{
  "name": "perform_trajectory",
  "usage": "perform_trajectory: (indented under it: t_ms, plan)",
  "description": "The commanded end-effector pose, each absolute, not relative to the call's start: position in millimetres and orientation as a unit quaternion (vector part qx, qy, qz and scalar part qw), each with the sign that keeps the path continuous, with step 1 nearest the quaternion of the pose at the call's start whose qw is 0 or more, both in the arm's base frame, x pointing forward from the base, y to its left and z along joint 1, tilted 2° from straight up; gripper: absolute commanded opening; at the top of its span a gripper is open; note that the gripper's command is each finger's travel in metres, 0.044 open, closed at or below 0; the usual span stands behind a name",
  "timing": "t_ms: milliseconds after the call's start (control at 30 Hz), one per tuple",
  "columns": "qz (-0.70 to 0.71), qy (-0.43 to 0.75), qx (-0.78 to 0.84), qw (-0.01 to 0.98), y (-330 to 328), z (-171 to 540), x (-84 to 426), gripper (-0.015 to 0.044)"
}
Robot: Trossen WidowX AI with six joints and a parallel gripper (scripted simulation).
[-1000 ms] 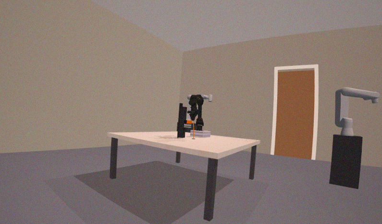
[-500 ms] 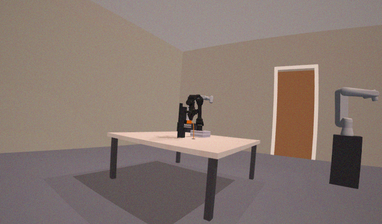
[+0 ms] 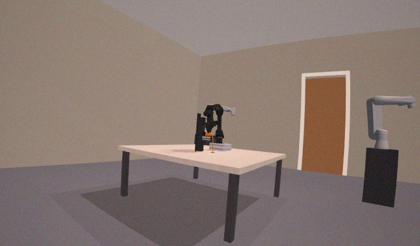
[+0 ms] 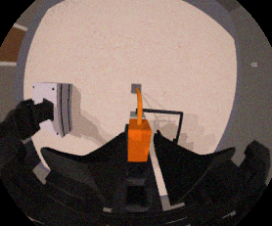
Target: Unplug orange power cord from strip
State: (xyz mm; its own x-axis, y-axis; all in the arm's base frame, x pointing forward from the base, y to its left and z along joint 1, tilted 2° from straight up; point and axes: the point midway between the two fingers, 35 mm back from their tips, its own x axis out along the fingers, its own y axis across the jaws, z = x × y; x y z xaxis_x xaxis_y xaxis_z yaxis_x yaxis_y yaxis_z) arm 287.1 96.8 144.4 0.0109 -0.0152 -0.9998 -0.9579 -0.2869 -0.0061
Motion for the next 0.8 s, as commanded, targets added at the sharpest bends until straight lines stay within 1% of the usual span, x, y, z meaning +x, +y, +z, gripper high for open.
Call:
perform_trajectory:
  t_ms: [0,33,167,433,767]
  plan:
    - [0.562,0.425,-0.574,0.417,96,140,286,0.016]
    - [0.562,0.425,-0.574,0.417,96,140,286,0.016]
    - [0.561,0.425,-0.573,0.42,97,142,287,0.0055]
    - [0.561,0.425,-0.573,0.42,97,142,287,0.0002]
    - [0.562,0.424,-0.573,0.42,108,142,284,0.0]
